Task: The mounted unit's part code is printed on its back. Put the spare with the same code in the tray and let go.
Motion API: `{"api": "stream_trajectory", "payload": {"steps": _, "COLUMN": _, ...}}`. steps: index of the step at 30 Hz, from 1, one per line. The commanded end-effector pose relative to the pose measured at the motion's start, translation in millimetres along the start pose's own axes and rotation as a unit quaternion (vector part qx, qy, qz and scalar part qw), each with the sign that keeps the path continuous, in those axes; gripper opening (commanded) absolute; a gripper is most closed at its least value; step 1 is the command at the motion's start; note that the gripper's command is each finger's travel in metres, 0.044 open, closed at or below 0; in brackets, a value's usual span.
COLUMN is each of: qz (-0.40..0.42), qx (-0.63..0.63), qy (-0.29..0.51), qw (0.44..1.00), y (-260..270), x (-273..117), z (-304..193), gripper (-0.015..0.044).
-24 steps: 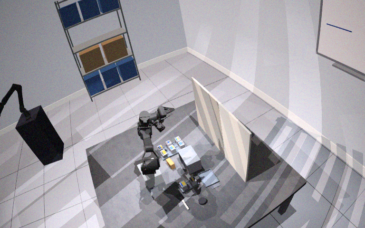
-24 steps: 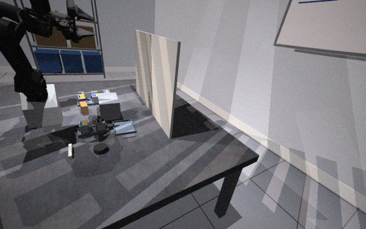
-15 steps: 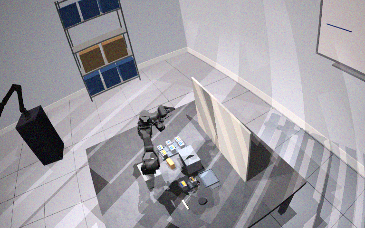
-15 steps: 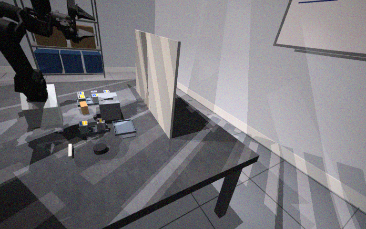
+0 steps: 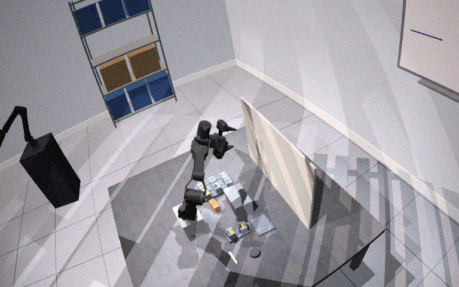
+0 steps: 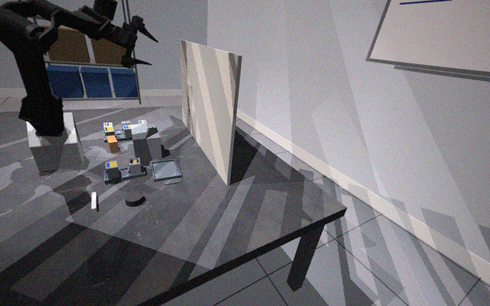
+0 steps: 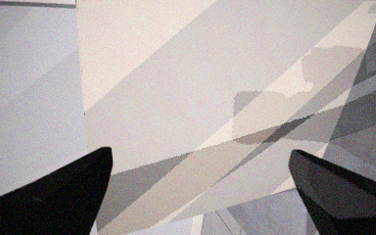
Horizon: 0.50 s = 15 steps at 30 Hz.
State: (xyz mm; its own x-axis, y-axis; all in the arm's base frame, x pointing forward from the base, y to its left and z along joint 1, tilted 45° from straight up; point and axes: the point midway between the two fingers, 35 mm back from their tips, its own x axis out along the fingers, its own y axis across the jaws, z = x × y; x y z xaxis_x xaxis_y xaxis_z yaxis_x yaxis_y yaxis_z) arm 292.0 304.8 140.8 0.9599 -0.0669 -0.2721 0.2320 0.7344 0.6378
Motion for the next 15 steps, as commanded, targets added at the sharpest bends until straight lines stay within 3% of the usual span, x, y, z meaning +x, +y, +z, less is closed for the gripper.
{"api": "stream_trajectory", "payload": {"steps": 1, "qz": -0.142, "qx": -0.231, "qy": 0.055, "qw": 0.961, "y": -38, "x": 62, "z": 7, "gripper": 0.044}}
{"api": "stream_trajectory", "payload": {"steps": 8, "qz": -0.243, "qx": -0.37, "qy": 0.132, "qw": 0.887, "y": -76, "x": 91, "z": 25, "gripper": 0.044}}
{"api": "stream_trajectory", "payload": {"steps": 15, "qz": -0.34, "qx": -0.485, "qy": 0.248, "qw": 0.766, "y": -118, "x": 101, "z": 54, "gripper": 0.044}}
